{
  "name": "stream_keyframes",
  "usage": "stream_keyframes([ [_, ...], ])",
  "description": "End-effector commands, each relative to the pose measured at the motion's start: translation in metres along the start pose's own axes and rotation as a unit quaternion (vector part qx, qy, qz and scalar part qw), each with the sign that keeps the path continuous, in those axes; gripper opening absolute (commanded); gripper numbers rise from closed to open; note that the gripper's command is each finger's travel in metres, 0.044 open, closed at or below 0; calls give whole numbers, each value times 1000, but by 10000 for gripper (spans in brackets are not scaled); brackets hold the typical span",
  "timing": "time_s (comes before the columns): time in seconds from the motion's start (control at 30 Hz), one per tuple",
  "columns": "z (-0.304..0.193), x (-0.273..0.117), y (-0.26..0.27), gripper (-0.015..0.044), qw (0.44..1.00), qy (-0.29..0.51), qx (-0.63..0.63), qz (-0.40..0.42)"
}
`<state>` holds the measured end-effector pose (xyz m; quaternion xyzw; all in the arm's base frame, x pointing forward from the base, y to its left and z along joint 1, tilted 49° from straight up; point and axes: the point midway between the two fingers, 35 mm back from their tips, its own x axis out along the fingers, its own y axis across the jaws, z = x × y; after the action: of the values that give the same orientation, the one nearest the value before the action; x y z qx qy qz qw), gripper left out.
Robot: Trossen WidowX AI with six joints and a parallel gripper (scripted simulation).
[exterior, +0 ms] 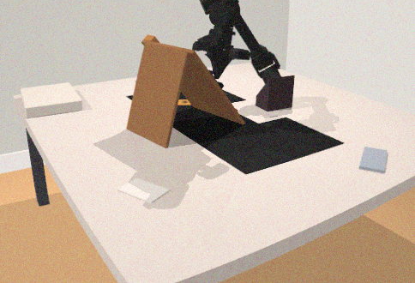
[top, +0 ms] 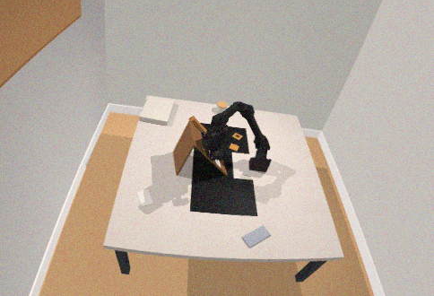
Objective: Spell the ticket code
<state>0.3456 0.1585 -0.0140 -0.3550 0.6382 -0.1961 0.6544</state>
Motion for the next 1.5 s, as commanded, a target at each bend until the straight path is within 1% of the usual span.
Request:
stream_keyframes([
  [0.0,0,-1,-3,0,1000,-1,-2,-2],
  [0.87,0,-1,-11,0,1000,-1,-2,-2],
  [1.47,-14,-18,-7,0,1000,-1,-2,-2],
])
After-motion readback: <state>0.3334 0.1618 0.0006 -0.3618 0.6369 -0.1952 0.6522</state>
